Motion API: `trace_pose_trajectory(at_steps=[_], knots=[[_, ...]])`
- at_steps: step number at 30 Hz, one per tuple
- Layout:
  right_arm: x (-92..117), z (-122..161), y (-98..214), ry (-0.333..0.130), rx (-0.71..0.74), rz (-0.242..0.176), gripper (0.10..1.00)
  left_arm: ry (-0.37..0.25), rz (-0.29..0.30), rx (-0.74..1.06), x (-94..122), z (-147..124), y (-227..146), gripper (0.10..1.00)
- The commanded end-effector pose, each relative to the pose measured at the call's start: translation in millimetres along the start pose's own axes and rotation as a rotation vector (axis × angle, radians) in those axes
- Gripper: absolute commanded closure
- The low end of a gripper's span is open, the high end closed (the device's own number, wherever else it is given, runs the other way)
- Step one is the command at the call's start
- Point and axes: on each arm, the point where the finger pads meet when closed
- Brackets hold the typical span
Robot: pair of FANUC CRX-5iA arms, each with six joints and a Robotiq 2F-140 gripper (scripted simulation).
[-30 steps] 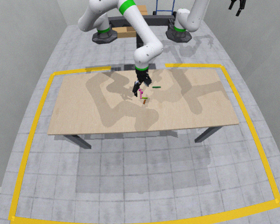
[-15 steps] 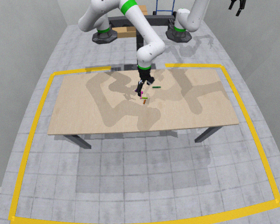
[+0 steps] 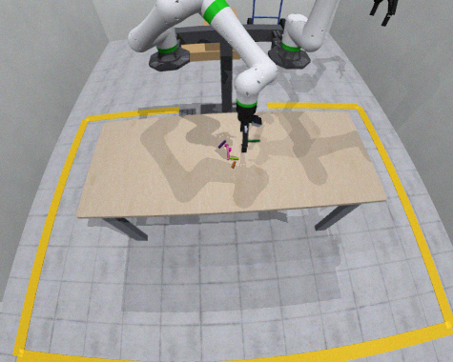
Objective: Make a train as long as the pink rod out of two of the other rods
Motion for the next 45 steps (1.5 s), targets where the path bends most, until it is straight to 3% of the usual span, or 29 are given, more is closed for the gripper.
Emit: trace_pose_trajectory(at_steps=[1, 3, 4, 18, 45], knots=[[2, 18, -6, 0.007, 0.168, 0.005, 0.098, 0.002, -0.001, 0.000, 1, 0, 0, 0.098], [2, 18, -6, 0.007, 0.168, 0.005, 0.098, 0.002, -0.001, 0.000, 1, 0, 0, 0.098], [2, 30, -11, 0.007, 0.281, 0.005, 0.098, 0.002, -0.001, 0.000, 1, 0, 0, 0.098], [2, 84, -37, 0.008, 0.805, 0.003, 0.098, 0.002, -0.001, 0.000, 1, 0, 0, 0.098], [2, 86, -39, 0.009, 0.829, 0.003, 0.098, 0.002, -0.001, 0.000, 1, 0, 0, 0.098]])
Point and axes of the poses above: on each arm, the point where the finger pads meet when closed, its own x axis back along the fingers, its own y axis across the jaws, z = x × y, and after that the axes turned 8 degrees about x, right-handed
